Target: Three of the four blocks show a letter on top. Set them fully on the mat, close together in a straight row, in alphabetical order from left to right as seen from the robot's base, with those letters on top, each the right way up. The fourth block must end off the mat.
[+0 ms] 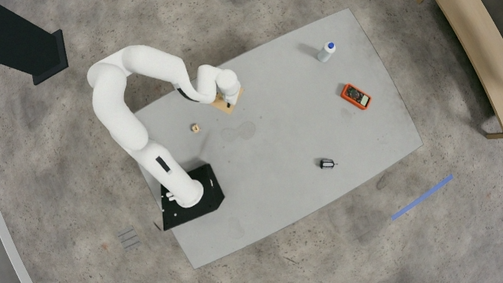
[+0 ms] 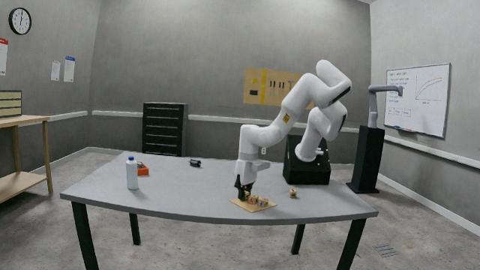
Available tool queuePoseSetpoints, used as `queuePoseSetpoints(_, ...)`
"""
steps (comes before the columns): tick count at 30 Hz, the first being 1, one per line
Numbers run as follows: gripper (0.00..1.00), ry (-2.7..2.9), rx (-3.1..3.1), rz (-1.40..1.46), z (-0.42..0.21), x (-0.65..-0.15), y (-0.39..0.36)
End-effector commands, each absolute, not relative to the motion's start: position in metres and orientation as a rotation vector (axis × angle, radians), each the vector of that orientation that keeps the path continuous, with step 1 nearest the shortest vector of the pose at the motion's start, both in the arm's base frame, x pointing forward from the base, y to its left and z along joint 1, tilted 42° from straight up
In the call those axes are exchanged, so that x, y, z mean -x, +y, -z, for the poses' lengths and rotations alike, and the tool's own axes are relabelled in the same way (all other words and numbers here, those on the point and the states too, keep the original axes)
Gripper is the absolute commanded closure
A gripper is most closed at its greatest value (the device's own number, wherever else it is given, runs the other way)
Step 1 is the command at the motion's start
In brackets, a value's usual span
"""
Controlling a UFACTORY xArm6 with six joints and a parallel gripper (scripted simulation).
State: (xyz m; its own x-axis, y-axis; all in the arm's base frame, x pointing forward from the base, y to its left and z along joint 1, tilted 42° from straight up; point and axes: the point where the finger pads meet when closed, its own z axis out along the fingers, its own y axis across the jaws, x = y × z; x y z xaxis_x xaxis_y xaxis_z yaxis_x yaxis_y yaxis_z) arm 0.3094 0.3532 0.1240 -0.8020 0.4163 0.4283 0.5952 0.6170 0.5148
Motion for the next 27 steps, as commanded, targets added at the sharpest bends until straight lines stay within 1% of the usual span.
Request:
queuePoseSetpoints(1,0.72,-2.577,0.825,0.967,-0.1247,-0.3103,0.3536)
queuePoseSetpoints(27,0.72,-2.577,0.825,0.967,-0.1221,-0.3101,0.3559)
